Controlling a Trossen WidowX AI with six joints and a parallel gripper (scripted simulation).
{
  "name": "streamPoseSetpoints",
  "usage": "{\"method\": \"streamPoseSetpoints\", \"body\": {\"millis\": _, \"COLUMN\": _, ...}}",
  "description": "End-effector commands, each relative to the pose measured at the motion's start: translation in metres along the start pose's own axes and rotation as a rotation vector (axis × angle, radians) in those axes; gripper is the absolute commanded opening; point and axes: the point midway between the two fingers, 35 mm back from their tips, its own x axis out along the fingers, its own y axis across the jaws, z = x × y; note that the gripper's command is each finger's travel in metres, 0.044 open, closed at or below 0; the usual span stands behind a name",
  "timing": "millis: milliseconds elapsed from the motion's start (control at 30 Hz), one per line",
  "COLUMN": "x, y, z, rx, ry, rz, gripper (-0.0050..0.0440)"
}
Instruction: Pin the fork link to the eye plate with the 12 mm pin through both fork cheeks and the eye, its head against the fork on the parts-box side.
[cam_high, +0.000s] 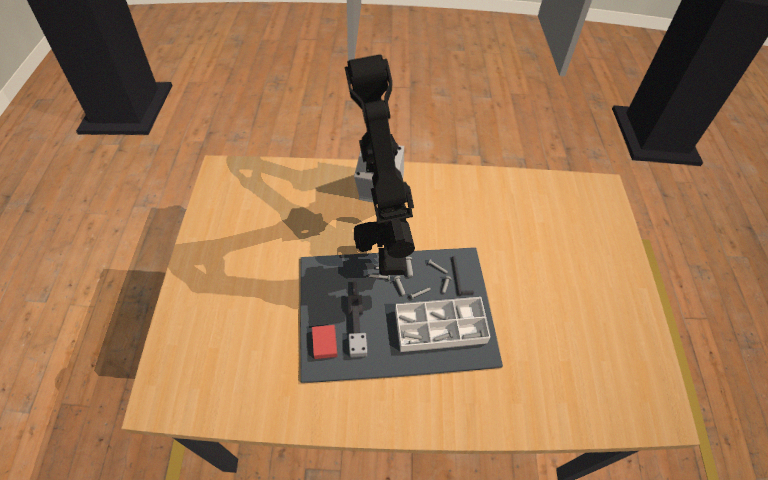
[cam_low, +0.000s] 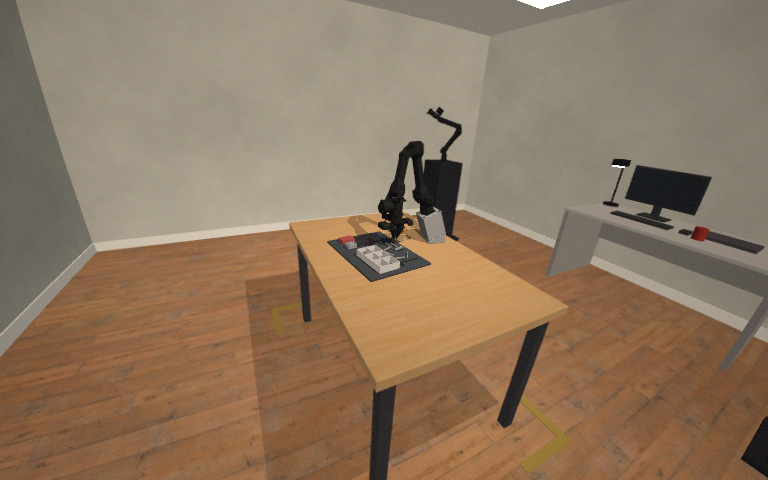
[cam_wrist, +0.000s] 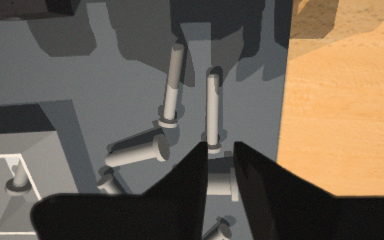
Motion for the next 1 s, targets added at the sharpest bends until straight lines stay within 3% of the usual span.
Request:
{"method": "streamPoseSetpoints", "body": {"millis": 0, "x": -0.0054, "y": 0.0081, "z": -0.0004, "rx": 0.008, "ry": 0.001, "rz": 0.030, "gripper": 0.0070}}
{"method": "streamPoseSetpoints", "body": {"millis": 633, "x": -0.0054, "y": 0.0084, "z": -0.0005, "rx": 0.001, "ry": 0.001, "rz": 0.031, "gripper": 0.0070}}
{"method": "streamPoseSetpoints", "body": {"millis": 967, "x": -0.0032, "y": 0.0133, "z": -0.0037, "rx": -0.224, "ry": 0.000, "rz": 0.015, "gripper": 0.0070}}
